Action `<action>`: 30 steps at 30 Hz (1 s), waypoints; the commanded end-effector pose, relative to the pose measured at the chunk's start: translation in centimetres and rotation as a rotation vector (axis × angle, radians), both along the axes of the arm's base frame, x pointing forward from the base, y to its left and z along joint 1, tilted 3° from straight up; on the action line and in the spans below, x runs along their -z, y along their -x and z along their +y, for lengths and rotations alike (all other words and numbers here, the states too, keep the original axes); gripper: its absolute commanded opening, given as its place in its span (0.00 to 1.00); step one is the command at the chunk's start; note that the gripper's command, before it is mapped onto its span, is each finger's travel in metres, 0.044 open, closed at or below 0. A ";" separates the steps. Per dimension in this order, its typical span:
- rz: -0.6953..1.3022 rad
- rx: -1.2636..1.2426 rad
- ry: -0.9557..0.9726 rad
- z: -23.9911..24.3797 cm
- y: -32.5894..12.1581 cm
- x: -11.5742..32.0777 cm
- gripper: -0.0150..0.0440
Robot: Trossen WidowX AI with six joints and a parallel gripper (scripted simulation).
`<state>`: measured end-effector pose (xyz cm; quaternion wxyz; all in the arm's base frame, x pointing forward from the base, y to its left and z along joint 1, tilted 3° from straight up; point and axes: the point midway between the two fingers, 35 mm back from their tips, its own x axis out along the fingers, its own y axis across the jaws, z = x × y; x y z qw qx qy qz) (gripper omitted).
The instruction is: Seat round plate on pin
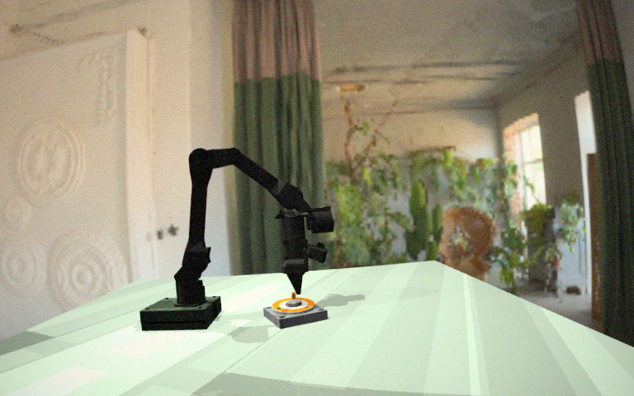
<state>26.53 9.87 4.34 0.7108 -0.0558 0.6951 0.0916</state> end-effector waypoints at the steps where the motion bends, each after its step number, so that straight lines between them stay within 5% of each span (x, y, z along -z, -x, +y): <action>1: 0.006 0.002 -0.004 0.0 0.8 0.1 0.25; 20: 0.007 0.002 -0.003 -0.3 2.0 0.2 0.25; 30: 0.007 0.002 -0.003 -0.9 2.4 -4.5 0.25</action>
